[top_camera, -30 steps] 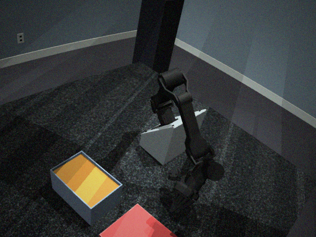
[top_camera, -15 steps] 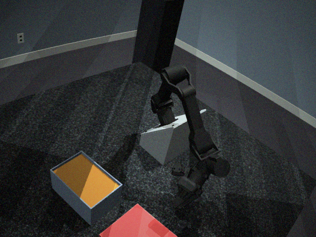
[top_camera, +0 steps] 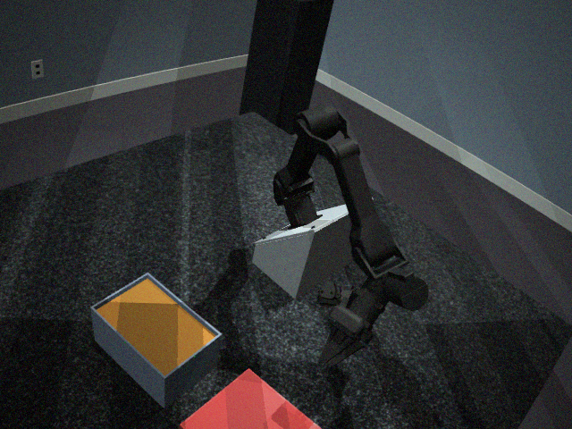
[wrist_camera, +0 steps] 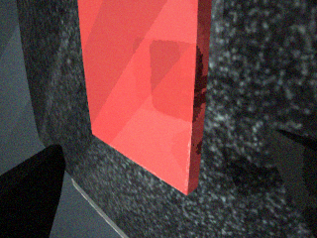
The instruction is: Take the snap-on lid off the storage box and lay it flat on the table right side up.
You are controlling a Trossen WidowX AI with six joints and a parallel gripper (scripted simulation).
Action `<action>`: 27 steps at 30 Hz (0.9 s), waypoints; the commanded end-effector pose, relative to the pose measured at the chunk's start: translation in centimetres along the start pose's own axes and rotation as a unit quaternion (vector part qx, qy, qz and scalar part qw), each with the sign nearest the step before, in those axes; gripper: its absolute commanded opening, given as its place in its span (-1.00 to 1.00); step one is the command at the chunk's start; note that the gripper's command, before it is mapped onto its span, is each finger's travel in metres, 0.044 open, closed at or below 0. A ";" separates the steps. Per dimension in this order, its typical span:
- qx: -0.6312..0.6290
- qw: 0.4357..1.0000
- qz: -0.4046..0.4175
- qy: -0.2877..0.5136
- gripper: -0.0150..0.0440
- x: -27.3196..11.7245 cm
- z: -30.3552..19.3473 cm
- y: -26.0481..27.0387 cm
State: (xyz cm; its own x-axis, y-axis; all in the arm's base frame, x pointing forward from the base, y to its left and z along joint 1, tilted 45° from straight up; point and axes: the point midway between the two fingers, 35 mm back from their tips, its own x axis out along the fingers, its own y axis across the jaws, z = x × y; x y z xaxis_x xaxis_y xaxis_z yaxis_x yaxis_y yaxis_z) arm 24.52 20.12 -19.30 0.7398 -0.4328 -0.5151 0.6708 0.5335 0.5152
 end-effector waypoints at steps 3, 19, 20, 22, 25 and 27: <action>0.001 1.000 -0.001 0.001 1.00 -1.0 0.0 0.5; 0.001 1.000 -0.002 0.001 1.00 -3.0 0.0 1.7; 0.001 1.000 -0.002 0.001 1.00 -3.0 0.0 1.7; 0.001 1.000 -0.002 0.001 1.00 -3.0 0.0 1.7; 0.001 1.000 -0.002 0.001 1.00 -3.0 0.0 1.7; 0.001 1.000 -0.002 0.001 1.00 -3.0 0.0 1.7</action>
State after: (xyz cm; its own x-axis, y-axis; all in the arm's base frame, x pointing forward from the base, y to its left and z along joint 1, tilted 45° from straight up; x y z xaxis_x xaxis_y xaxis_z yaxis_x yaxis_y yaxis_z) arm 23.49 22.37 -16.85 0.7395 -0.4332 -0.5152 0.6713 0.5315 0.5167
